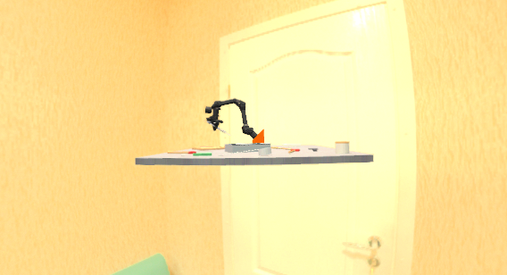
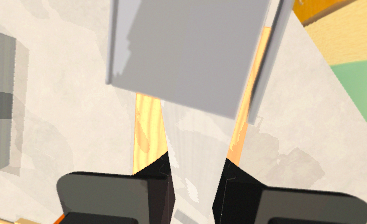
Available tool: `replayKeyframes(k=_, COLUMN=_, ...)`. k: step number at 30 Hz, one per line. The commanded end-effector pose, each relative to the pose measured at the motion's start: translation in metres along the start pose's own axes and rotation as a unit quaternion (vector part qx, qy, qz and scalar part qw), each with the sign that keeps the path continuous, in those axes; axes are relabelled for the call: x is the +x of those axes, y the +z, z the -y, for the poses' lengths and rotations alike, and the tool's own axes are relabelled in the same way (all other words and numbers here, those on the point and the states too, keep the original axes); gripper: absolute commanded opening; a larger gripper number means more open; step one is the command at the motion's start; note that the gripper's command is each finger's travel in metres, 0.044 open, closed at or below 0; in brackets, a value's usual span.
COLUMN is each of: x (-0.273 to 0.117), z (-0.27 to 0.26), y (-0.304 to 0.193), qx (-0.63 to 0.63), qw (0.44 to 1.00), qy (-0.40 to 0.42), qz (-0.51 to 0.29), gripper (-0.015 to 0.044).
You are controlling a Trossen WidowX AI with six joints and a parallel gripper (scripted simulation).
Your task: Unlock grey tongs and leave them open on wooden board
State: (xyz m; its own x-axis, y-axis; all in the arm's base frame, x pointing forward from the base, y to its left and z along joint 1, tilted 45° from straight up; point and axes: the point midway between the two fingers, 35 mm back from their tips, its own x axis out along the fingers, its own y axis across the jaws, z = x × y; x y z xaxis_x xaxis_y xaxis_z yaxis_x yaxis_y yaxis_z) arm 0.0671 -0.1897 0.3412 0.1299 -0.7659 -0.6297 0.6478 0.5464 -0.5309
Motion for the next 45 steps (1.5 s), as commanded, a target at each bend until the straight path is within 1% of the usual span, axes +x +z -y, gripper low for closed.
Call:
replayKeyframes(k=1, x=0.002, z=0.005, y=-0.001, qx=0.021, qw=1.0, qy=0.009, qz=-0.014, gripper=-0.015)
replayKeyframes(k=6, x=0.008, z=0.008, y=-0.005, qx=0.04, qw=0.998, qy=0.021, qz=-0.035, gripper=-0.015)
replayKeyframes(k=17, x=0.01, z=0.008, y=-0.004, qx=0.041, qw=0.998, qy=0.021, qz=-0.036, gripper=-0.015)
replayKeyframes(k=45, x=0.056, z=0.007, y=-0.002, qx=0.041, qw=0.998, qy=0.021, qz=-0.036, gripper=-0.015)
